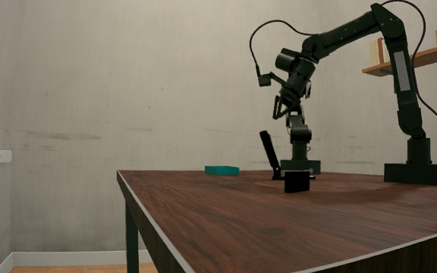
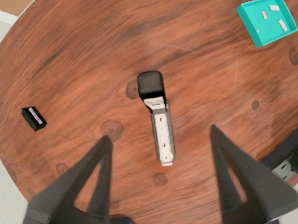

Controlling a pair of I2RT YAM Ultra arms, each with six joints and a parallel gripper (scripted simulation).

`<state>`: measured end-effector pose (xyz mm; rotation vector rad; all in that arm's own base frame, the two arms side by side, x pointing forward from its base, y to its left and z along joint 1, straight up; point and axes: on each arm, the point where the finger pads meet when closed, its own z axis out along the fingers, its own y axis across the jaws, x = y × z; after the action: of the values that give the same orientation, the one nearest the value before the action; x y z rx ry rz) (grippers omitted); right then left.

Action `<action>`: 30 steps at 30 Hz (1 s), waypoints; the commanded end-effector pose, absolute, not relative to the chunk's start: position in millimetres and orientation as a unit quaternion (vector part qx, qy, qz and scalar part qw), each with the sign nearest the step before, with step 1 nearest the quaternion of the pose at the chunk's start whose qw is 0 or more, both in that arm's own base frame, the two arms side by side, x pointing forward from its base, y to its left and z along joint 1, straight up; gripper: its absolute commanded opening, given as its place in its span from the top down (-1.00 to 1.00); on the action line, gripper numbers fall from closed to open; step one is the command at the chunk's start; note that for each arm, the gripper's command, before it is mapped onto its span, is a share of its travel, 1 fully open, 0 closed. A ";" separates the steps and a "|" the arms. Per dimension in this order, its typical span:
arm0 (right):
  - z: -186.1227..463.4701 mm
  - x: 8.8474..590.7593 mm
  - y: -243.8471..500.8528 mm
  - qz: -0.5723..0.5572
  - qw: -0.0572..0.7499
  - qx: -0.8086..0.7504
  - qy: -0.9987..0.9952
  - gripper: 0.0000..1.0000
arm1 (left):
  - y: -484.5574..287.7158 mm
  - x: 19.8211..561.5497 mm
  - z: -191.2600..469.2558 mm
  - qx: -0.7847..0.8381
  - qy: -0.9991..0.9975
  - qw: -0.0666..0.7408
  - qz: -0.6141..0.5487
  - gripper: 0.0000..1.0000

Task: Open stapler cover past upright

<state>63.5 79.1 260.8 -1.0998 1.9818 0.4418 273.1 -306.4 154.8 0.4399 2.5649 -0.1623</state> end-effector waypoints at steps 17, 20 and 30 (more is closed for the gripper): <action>275.2 62.7 77.6 0.186 0.422 -0.427 0.778 -0.15 | -294.6 224.6 114.9 0.312 0.878 0.310 -0.191 -1.00; 275.2 62.7 77.6 0.186 0.422 -0.427 0.778 -0.15 | -292.4 221.4 111.3 0.318 0.874 0.310 -0.195 -1.00; 275.2 62.7 77.6 0.186 0.422 -0.427 0.778 -0.15 | -272.3 204.3 85.1 0.338 0.870 0.299 -0.200 -1.00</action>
<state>63.5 79.1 260.8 -1.0998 1.9818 0.4418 203.6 -272.0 79.7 0.8907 2.3498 -0.4924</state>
